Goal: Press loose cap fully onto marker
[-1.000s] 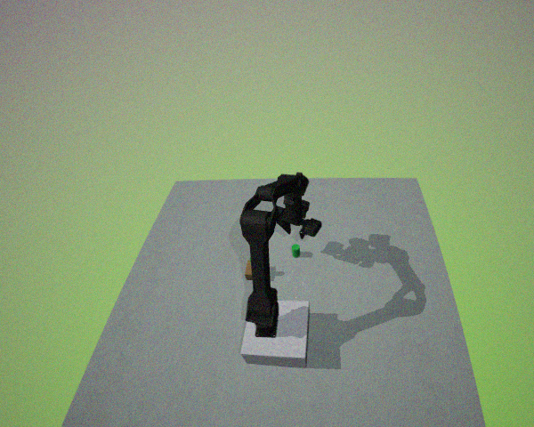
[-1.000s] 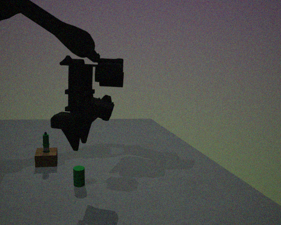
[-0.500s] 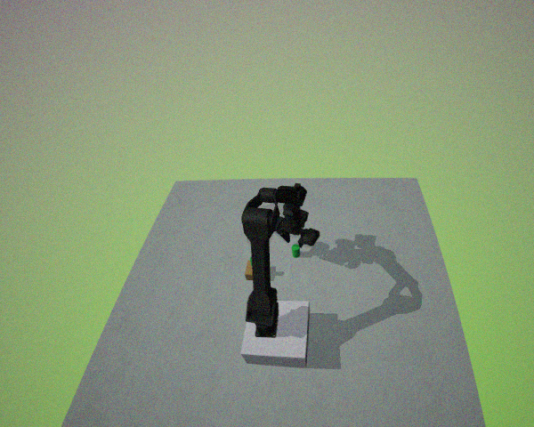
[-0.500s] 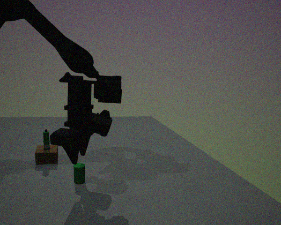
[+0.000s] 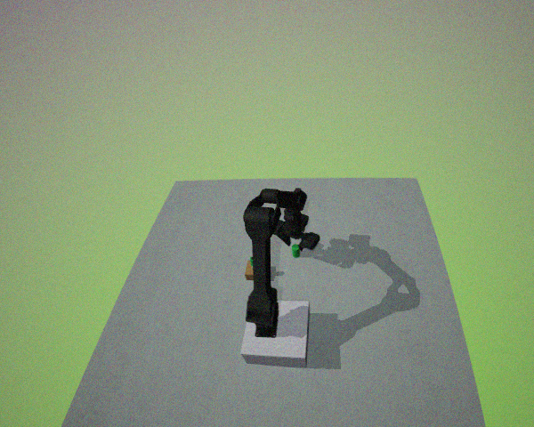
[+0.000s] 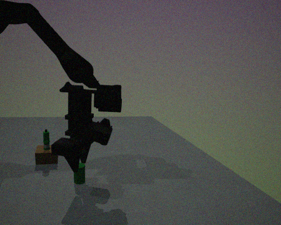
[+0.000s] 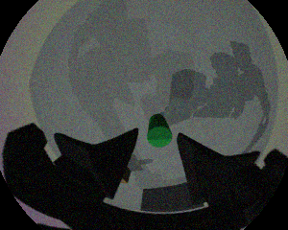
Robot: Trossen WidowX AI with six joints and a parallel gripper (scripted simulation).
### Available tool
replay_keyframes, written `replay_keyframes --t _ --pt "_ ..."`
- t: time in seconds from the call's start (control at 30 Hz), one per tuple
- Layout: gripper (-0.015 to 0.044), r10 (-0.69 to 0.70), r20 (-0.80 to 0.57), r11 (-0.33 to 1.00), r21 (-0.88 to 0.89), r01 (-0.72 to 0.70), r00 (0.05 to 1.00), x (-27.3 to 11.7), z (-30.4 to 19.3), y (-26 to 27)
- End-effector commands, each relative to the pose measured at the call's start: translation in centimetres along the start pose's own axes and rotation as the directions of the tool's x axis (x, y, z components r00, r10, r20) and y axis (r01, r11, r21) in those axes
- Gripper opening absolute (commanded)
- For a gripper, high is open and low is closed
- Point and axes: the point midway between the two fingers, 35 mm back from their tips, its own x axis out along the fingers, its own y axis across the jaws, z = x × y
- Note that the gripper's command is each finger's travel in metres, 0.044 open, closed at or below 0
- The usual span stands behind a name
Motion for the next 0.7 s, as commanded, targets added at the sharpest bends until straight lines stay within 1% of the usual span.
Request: replay_keyframes --t 0.0,0.57,0.67 --pt "0.0255 -0.002 0.002 1.000 0.003 0.002 1.000 0.5 0.0 0.0" --pt "0.0255 -0.002 0.002 1.000 0.003 0.002 1.000 3.0 -0.1 -0.1" --pt "0.0176 -0.002 0.002 1.000 0.003 0.002 1.000 3.0 -0.1 -0.1"
